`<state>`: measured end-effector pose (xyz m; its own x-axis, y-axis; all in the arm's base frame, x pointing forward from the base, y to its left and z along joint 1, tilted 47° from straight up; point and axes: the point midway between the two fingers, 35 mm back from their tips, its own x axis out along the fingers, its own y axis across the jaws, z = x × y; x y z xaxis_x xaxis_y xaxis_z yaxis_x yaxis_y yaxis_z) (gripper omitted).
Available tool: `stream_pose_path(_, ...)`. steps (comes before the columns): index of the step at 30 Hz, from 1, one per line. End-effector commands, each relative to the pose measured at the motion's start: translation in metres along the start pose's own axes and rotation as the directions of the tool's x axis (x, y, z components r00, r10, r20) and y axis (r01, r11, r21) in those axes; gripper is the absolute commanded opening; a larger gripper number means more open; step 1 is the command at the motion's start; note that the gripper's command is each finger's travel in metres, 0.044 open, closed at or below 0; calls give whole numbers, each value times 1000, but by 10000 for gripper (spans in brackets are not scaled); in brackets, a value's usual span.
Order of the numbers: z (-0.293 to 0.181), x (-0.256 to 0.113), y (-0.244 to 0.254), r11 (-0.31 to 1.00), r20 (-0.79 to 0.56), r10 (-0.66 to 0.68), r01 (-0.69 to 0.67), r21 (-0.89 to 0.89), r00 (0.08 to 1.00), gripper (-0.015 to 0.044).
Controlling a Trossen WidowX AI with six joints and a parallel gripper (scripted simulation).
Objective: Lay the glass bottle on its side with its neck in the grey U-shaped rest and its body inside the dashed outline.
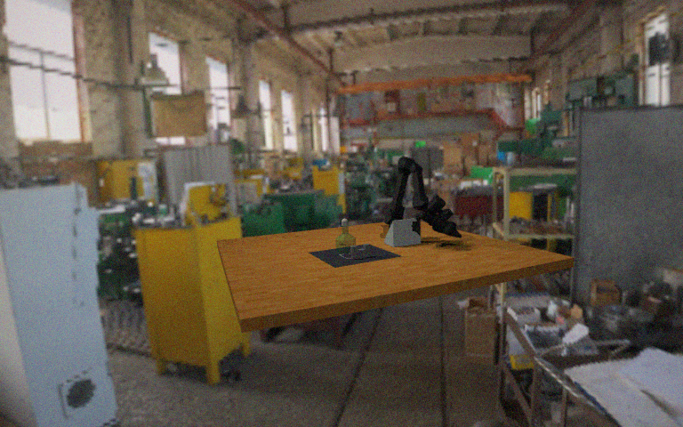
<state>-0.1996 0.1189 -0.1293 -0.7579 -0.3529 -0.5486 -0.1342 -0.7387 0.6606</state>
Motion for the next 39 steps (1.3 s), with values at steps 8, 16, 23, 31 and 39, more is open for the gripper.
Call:
stream_pose_path(8, 9, -40, -55, 882, -52, -236, 237, 408, 970, 440)
stream_pose_path(16, 1, -119, -107, 438, -182, -485, 417, 796, 856, 440)
stream_pose_path(23, -25, -212, -126, -179, -357, -617, 316, 932, 702, 440)
stream_pose_path(31, -70, -313, -110, -714, -598, -613, -37, 700, 516, 440)
stream_pose_path(39, -112, -391, -59, -844, -791, -483, -442, 305, 375, 440)
